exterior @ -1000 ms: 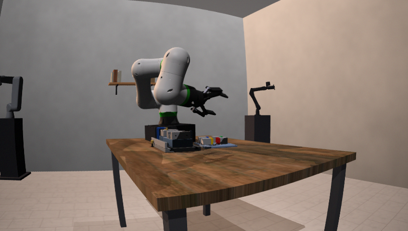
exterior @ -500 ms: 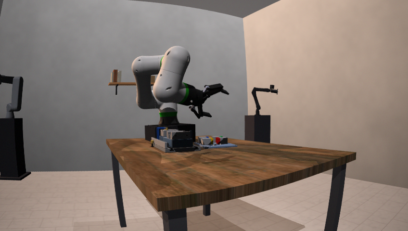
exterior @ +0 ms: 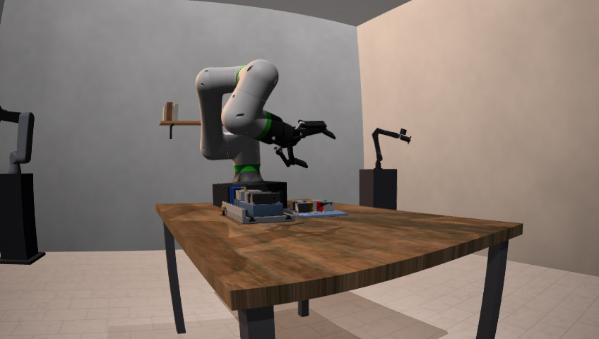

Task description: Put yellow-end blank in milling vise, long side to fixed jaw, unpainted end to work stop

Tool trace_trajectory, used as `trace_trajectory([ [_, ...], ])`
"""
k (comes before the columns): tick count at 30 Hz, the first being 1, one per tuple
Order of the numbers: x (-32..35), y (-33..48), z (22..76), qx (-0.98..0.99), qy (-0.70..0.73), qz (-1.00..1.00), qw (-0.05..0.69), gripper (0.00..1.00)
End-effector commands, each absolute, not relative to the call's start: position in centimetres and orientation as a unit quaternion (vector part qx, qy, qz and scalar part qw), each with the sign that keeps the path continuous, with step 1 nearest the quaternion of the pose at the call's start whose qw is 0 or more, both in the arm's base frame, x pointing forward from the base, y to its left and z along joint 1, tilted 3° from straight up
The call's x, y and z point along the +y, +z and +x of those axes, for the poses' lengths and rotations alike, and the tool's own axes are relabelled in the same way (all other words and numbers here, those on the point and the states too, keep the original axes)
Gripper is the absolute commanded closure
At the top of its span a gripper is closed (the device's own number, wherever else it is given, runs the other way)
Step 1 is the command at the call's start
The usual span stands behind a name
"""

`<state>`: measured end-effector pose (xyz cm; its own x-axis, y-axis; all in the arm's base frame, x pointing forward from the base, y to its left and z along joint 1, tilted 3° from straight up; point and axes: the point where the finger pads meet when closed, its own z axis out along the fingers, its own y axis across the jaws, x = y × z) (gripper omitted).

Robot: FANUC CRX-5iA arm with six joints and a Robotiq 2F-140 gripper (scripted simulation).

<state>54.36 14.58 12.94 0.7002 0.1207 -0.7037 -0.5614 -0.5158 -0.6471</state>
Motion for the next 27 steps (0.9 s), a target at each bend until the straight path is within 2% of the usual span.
trace_trajectory([
  [1,14.8,13.3,53.7,0.158,0.353,-0.798,0.463,0.00],
  [27,16.3,14.8,48.4,0.299,0.292,-0.823,0.384,0.00],
])
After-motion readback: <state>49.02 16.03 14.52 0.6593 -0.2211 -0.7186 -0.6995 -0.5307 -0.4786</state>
